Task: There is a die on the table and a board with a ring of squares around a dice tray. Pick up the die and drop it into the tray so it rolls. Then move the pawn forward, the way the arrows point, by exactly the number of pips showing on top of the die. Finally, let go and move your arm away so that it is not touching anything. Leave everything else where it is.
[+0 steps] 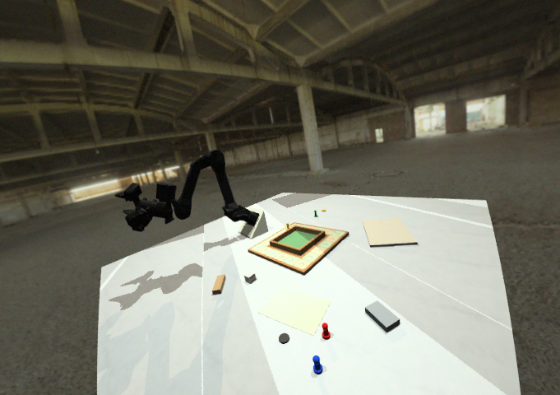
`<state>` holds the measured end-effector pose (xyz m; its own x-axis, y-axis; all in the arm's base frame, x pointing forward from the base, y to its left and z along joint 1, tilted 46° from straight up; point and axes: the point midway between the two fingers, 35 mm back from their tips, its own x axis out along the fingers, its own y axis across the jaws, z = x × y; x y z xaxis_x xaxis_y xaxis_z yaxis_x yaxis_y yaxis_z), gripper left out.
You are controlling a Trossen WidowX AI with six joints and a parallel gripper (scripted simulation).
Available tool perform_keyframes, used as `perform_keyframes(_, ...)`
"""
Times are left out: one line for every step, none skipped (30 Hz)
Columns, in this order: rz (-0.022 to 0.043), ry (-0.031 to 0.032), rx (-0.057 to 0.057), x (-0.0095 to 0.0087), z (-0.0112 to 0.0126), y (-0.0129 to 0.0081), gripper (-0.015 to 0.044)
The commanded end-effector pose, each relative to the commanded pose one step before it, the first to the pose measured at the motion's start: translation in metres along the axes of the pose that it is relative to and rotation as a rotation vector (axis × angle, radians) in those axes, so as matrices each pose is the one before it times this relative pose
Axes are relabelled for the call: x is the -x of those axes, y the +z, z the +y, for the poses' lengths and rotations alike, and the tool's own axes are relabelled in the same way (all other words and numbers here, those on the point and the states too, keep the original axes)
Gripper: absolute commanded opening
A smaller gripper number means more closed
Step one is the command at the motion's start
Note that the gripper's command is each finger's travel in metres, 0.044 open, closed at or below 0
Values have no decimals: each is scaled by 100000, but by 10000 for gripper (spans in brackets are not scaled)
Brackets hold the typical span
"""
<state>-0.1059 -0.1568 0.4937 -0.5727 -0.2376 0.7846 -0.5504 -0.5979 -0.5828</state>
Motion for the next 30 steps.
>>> perform_keyframes(-328, 382, -317, -5, 70, 114, 374)
perform_keyframes(-983, 1148, -948, -12, 211, 342, 348)
perform_keyframes(-1634, 1916, -1566, -16, 351, 571, 321)
perform_keyframes(-2277, 2689, -2165, -15, 492, 803, 295)
perform_keyframes(-2909, 3470, -2734, -8, 635, 1036, 275)
perform_keyframes(-3494, 4222, -3234, 5, 774, 1260, 275)
perform_keyframes(-3807, 4673, -3457, 20, 862, 1391, 275)
perform_keyframes(-3775, 4716, -3355, 31, 880, 1399, 275)
perform_keyframes(-3725, 4740, -3233, 43, 894, 1401, 275)
perform_keyframes(-3670, 4763, -3105, 54, 910, 1402, 275)
perform_keyframes(-3608, 4782, -2970, 66, 925, 1400, 275)
perform_keyframes(-3552, 4813, -2838, 79, 944, 1402, 275)
perform_keyframes(-3484, 4832, -2695, 92, 962, 1400, 275)
perform_keyframes(-3411, 4850, -2548, 105, 980, 1396, 275)
perform_keyframes(-3333, 4864, -2397, 118, 999, 1391, 275)
perform_keyframes(-3251, 4876, -2242, 132, 1018, 1385, 275)
perform_keyframes(-3163, 4884, -2084, 145, 1037, 1377, 275)
perform_keyframes(-3070, 4888, -1924, 159, 1056, 1368, 275)
perform_keyframes(-2973, 4888, -1761, 173, 1076, 1357, 275)
perform_keyframes(-2871, 4883, -1596, 187, 1095, 1344, 275)
perform_keyframes(-2759, 4864, -1427, 201, 1112, 1327, 275)
perform_keyframes(-2655, 4861, -1263, 216, 1133, 1315, 275)
perform_keyframes(-2538, 4839, -1096, 230, 1151, 1296, 275)
perform_keyframes(-2404, 4812, -941, 240, 1169, 1270, 275)
perform_keyframes(-2239, 4780, -813, 242, 1185, 1229, 275)
perform_keyframes(-2031, 4743, -727, 234, 1198, 1169, 275)
perform_keyframes(-1870, 4702, -594, 240, 1212, 1132, 275)
perform_keyframes(-1725, 4654, -442, 253, 1226, 1103, 275)
perform_keyframes(-1579, 4599, -290, 266, 1240, 1073, 275)
perform_keyframes(-1419, 4530, -147, 278, 1249, 1038, 275)
